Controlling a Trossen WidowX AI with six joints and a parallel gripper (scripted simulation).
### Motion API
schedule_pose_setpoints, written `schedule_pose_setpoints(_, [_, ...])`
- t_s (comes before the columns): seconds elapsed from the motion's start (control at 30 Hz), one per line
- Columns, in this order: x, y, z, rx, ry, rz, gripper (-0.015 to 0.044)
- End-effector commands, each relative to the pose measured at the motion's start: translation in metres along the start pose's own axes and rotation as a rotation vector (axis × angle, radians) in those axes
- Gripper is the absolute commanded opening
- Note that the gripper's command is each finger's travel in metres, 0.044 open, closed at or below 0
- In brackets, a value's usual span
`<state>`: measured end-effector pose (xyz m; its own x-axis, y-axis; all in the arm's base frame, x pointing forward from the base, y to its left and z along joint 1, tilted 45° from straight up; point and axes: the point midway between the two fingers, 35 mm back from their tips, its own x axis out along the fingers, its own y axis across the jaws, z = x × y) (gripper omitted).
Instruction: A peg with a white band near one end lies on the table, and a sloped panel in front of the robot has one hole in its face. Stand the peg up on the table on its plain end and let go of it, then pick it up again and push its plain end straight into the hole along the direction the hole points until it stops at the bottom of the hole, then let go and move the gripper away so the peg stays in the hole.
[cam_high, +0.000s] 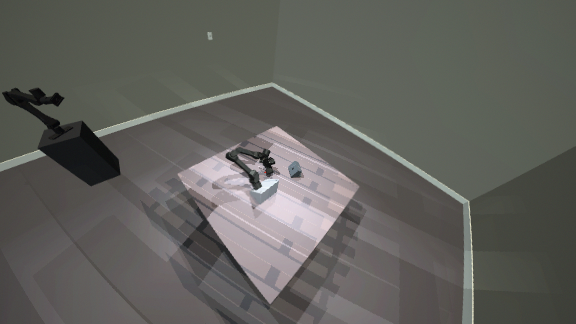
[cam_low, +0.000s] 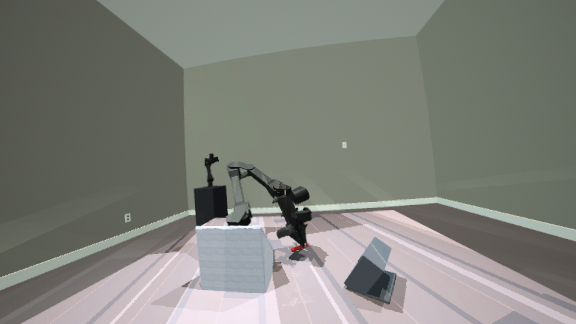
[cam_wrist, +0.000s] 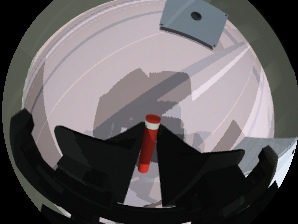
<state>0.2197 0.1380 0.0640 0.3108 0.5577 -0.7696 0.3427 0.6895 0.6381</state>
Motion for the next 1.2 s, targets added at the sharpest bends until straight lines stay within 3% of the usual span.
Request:
schedule_pose_setpoints(0.0, [-0.002,-0.001,-0.002,0.003,-0.038,-0.004,0.0050])
schedule_pose_setpoints(1.17, [-0.021,-0.001,-0.016,0.006,-0.341,-0.003,0.0050])
